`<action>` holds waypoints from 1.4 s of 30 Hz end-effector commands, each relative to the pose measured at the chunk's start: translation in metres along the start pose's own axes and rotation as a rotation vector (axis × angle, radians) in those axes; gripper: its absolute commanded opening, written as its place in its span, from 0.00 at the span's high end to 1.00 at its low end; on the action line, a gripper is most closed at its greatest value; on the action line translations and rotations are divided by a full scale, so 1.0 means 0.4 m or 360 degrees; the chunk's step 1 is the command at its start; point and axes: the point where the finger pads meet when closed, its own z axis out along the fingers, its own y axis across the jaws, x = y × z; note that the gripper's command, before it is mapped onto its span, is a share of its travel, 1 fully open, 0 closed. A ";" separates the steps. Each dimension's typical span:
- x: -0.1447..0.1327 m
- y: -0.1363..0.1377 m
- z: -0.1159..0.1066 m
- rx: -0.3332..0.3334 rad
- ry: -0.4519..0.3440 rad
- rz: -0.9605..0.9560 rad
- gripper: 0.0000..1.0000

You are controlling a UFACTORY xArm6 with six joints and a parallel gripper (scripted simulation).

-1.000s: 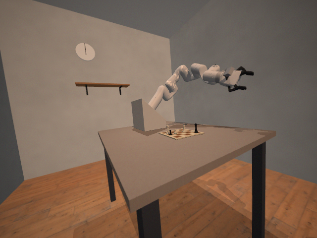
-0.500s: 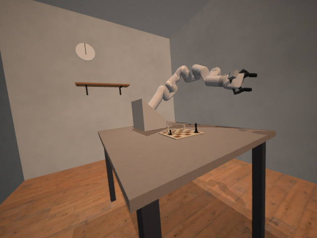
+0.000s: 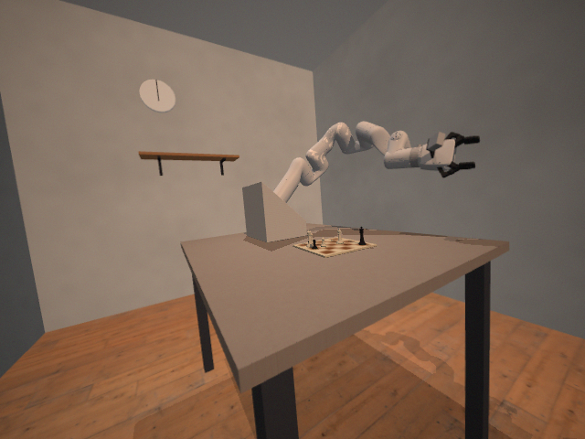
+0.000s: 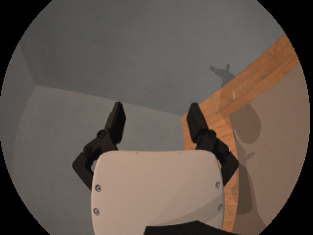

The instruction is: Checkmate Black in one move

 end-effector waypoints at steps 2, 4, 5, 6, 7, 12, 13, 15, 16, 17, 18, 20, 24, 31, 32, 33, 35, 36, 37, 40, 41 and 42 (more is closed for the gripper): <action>-0.011 -0.014 0.019 0.0116 0.0119 -0.0046 0.00; -0.011 -0.017 0.024 0.0150 0.0175 -0.0067 0.00; -0.011 -0.017 0.024 0.0150 0.0175 -0.0067 0.00; -0.009 -0.018 0.029 0.0180 0.0238 -0.0091 0.00; -0.009 -0.018 0.029 0.0180 0.0238 -0.0091 0.00; -0.004 -0.019 0.032 0.0204 0.0308 -0.0117 0.00; 0.003 -0.017 0.034 0.0222 0.0386 -0.0145 0.00; 0.003 -0.017 0.034 0.0222 0.0386 -0.0145 0.00; 0.003 -0.017 0.034 0.0222 0.0386 -0.0145 0.00; 0.011 -0.014 0.034 0.0232 0.0469 -0.0176 0.00; 0.011 -0.014 0.034 0.0232 0.0469 -0.0176 0.00; 0.022 -0.008 0.032 0.0233 0.0558 -0.0208 0.00; 0.035 0.000 0.028 0.0225 0.0652 -0.0243 0.00; 0.063 0.024 0.013 0.0177 0.0850 -0.0317 0.00; 0.063 0.024 0.013 0.0177 0.0850 -0.0317 0.00; 0.063 0.024 0.013 0.0177 0.0850 -0.0317 0.00; 0.079 0.041 0.002 0.0136 0.0951 -0.0356 0.00; 0.079 0.041 0.002 0.0136 0.0951 -0.0356 0.00; 0.079 0.041 0.002 0.0136 0.0951 -0.0356 0.00; 0.094 0.060 -0.011 0.0084 0.1051 -0.0397 0.00; 0.094 0.060 -0.011 0.0084 0.1051 -0.0397 0.00; 0.110 0.082 -0.027 0.0020 0.1151 -0.0438 0.00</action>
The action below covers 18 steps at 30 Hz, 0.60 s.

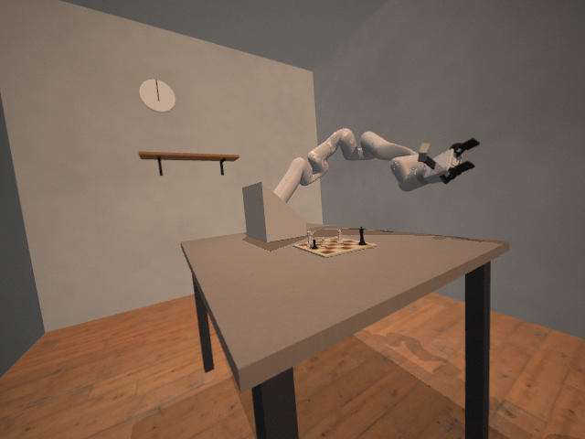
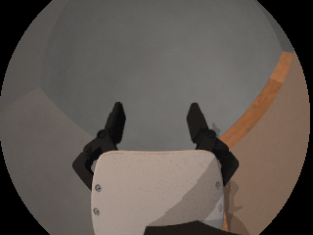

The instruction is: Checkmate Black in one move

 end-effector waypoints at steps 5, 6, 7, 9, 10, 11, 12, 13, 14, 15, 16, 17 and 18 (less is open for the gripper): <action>0.049 0.060 -0.019 -0.0157 0.0304 -0.0179 0.00; 0.049 0.060 -0.019 -0.0157 0.0304 -0.0179 0.00; 0.066 0.089 -0.033 -0.0233 0.0386 -0.0247 0.00; 0.066 0.089 -0.033 -0.0233 0.0386 -0.0247 0.00; 0.066 0.089 -0.033 -0.0233 0.0386 -0.0247 0.00; 0.083 0.120 -0.050 -0.0317 0.0463 -0.0317 0.00; 0.083 0.120 -0.050 -0.0317 0.0463 -0.0317 0.00; 0.083 0.120 -0.050 -0.0317 0.0463 -0.0317 0.00; 0.100 0.152 -0.070 -0.0408 0.0533 -0.0389 0.00; 0.100 0.152 -0.070 -0.0408 0.0533 -0.0389 0.00; 0.100 0.152 -0.070 -0.0408 0.0533 -0.0389 0.00; 0.115 0.185 -0.092 -0.0505 0.0596 -0.0461 0.00; 0.115 0.185 -0.092 -0.0505 0.0596 -0.0461 0.00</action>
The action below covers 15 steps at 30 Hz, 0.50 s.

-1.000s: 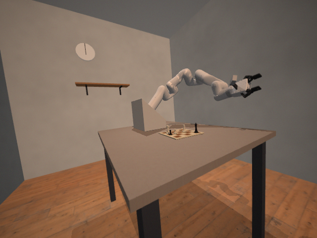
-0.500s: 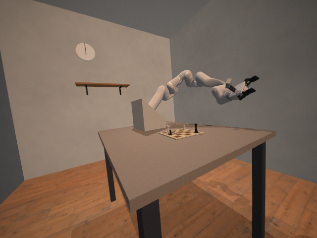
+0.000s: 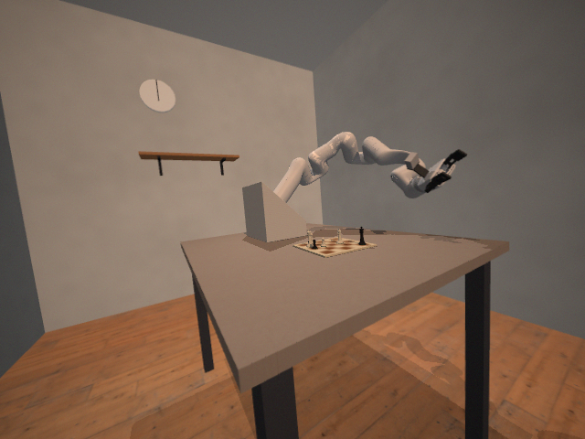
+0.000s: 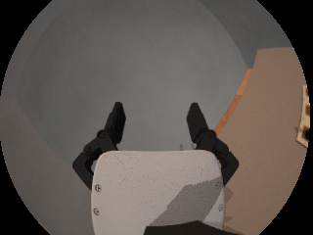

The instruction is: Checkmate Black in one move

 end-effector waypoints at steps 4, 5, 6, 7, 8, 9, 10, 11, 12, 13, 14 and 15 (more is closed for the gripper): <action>0.040 0.101 -0.029 -0.0272 0.0218 -0.0221 0.00; 0.040 0.101 -0.029 -0.0272 0.0218 -0.0221 0.00; 0.052 0.141 -0.045 -0.0372 0.0264 -0.0302 0.00; 0.052 0.141 -0.045 -0.0372 0.0264 -0.0302 0.00; 0.052 0.141 -0.045 -0.0372 0.0264 -0.0302 0.00; 0.063 0.181 -0.064 -0.0474 0.0303 -0.0382 0.00; 0.063 0.181 -0.064 -0.0474 0.0303 -0.0382 0.00; 0.063 0.181 -0.064 -0.0474 0.0303 -0.0382 0.00; 0.073 0.220 -0.085 -0.0576 0.0333 -0.0462 0.00; 0.073 0.220 -0.085 -0.0576 0.0333 -0.0462 0.00; 0.073 0.220 -0.085 -0.0576 0.0333 -0.0462 0.00; 0.082 0.257 -0.107 -0.0678 0.0357 -0.0541 0.00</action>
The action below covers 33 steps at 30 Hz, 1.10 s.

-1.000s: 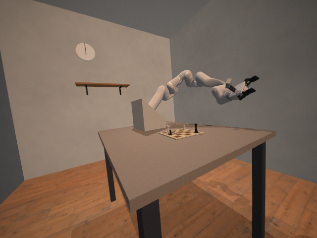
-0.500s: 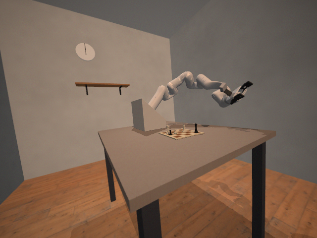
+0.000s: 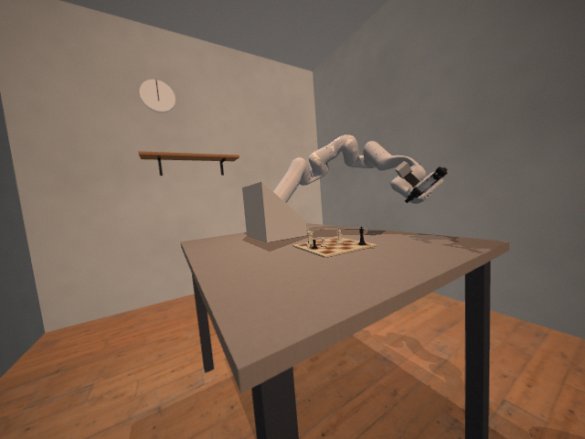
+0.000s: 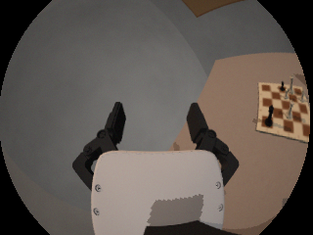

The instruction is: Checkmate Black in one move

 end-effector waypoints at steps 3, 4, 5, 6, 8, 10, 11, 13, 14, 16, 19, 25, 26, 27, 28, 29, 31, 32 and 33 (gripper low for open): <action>0.014 0.091 -0.018 -0.0240 0.0103 -0.0181 0.00; 0.014 0.091 -0.018 -0.0240 0.0103 -0.0181 0.00; 0.016 0.133 -0.030 -0.0337 0.0120 -0.0263 0.00; 0.018 0.174 -0.043 -0.0430 0.0131 -0.0343 0.00; 0.018 0.174 -0.043 -0.0430 0.0131 -0.0343 0.00; 0.020 0.213 -0.058 -0.0520 0.0136 -0.0420 0.00; 0.022 0.249 -0.074 -0.0607 0.0136 -0.0494 0.00; 0.024 0.284 -0.090 -0.0688 0.0133 -0.0564 0.00; 0.024 0.284 -0.090 -0.0688 0.0133 -0.0564 0.00; 0.025 0.315 -0.107 -0.0765 0.0126 -0.0630 0.00; 0.028 0.371 -0.139 -0.0902 0.0105 -0.0749 0.00; 0.032 0.451 -0.195 -0.1105 0.0055 -0.0925 0.00; 0.032 0.451 -0.195 -0.1105 0.0055 -0.0925 0.00; 0.033 0.465 -0.205 -0.1142 0.0044 -0.0957 0.00; 0.033 0.476 -0.215 -0.1173 0.0033 -0.0983 0.00; 0.034 0.486 -0.222 -0.1198 0.0024 -0.1006 0.00; 0.034 0.499 -0.234 -0.1234 0.0011 -0.1037 0.00; 0.035 0.504 -0.238 -0.1246 0.0006 -0.1047 0.00; 0.035 0.507 -0.240 -0.1254 0.0003 -0.1054 0.00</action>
